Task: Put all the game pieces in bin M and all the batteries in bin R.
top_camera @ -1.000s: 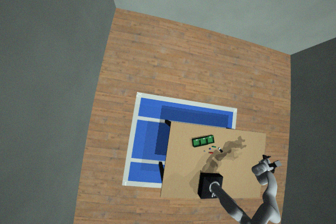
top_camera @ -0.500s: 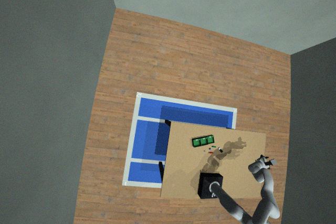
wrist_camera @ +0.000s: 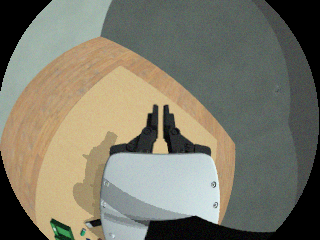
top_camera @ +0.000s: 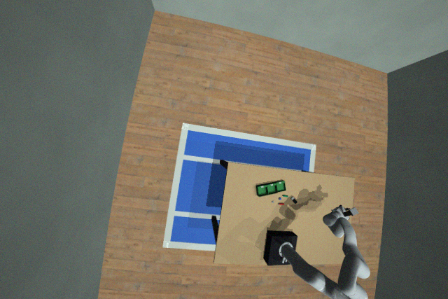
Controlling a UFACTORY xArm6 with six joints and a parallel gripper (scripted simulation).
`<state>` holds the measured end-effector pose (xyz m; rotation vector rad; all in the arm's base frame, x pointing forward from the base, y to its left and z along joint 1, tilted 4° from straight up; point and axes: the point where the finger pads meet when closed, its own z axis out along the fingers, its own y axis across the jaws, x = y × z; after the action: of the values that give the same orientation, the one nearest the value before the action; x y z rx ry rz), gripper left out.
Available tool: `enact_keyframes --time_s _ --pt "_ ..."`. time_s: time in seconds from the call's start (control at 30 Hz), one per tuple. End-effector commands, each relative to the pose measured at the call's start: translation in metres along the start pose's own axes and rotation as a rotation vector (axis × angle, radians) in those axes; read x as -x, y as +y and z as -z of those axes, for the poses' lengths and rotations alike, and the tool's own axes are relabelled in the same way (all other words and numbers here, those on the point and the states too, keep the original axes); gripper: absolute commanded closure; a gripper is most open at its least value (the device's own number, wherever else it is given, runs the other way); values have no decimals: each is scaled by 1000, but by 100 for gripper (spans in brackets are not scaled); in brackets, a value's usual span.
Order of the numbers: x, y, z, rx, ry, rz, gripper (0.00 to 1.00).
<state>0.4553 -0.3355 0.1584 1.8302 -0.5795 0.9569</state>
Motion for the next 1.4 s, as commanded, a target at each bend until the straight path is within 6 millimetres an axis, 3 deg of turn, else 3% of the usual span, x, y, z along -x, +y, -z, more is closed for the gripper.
enact_keyframes --time_s 0.0,0.6,0.87,1.07,1.37 --pt "5 -5 19 32 -91 58 93" --pt "29 -30 95 -54 -380 257 93" --pt "41 -49 140 -168 -512 354 93" --pt "44 -56 158 -216 -552 386 93" --pt "54 -77 211 -385 -654 478 93"
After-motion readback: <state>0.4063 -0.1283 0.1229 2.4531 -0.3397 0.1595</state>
